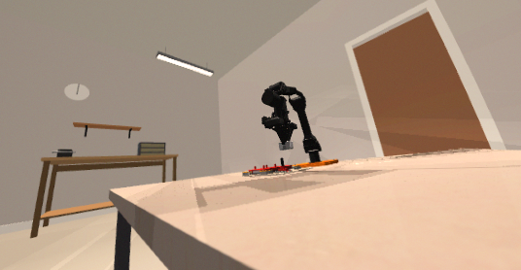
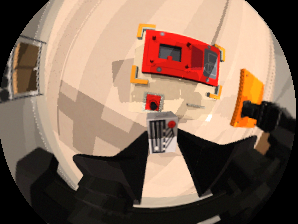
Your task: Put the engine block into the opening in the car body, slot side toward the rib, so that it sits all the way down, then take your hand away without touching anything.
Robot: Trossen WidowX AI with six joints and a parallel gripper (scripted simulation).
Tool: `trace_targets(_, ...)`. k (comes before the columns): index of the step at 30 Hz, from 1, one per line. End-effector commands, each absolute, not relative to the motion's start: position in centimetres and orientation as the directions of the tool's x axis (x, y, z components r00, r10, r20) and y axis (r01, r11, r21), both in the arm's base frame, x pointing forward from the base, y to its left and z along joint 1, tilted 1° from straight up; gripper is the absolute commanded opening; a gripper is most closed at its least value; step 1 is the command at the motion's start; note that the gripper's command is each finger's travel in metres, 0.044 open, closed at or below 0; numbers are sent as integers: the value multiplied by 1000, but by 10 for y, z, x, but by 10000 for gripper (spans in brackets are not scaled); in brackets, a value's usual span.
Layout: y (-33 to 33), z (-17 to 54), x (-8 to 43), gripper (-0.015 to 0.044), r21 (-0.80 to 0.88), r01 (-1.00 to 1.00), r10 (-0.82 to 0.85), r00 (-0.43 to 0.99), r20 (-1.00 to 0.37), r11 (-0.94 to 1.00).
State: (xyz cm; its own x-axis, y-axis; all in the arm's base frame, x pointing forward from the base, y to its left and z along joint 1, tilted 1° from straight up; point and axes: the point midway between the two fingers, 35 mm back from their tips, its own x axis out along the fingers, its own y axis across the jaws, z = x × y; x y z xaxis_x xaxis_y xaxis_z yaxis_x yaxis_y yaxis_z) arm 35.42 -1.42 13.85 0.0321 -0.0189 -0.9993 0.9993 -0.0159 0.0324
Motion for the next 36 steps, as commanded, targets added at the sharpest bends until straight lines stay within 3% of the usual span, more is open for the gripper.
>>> trace_targets(1, -27, 134, 353, 0, 32, 994, -17, 34, -999, 106)
trace_targets(18, -75, 119, 344, 0, 17, 848, -22, 33, -999, 530)
trace_targets(36, -122, 103, 327, 0, -7, 507, -27, 32, -999, 862)
